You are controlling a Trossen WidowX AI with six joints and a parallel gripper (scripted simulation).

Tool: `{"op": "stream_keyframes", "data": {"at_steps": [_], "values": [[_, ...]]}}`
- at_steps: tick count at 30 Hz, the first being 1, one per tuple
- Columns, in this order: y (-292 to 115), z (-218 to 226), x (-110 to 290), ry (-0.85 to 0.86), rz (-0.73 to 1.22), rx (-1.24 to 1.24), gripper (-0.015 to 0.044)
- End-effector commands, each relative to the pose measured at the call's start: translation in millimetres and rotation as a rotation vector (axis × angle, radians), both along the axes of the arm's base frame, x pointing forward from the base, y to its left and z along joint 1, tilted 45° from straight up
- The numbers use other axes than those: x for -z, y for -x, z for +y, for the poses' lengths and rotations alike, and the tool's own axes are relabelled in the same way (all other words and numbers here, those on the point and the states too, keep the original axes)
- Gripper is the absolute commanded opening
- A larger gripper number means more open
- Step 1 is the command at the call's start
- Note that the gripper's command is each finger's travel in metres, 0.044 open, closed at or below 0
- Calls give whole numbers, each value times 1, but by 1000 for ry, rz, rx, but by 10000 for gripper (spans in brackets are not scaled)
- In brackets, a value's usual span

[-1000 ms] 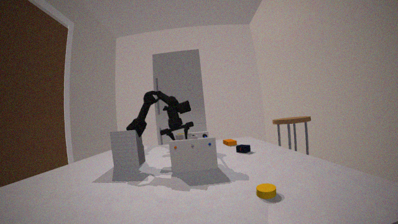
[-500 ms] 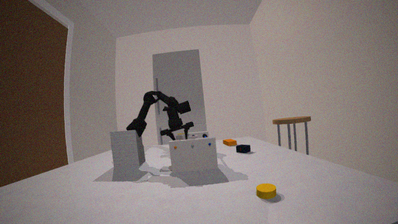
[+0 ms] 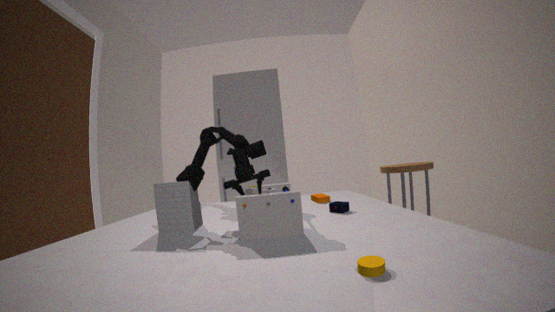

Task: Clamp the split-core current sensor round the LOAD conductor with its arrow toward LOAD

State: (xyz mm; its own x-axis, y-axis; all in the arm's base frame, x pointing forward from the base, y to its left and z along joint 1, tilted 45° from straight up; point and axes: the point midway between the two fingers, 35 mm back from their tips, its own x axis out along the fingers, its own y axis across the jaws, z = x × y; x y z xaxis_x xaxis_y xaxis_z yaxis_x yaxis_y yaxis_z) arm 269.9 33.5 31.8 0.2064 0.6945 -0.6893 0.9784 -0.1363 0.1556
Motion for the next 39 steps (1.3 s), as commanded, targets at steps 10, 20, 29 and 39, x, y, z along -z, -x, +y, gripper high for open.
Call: {"op": "stream_keyframes", "data": {"at_steps": [10,20,29,39], "values": [[0,0,0,0,0,-1,274],[0,0,0,0,0,-1,274],[0,0,0,0,0,0,228],[0,0,0,0,0,0,162]]}}
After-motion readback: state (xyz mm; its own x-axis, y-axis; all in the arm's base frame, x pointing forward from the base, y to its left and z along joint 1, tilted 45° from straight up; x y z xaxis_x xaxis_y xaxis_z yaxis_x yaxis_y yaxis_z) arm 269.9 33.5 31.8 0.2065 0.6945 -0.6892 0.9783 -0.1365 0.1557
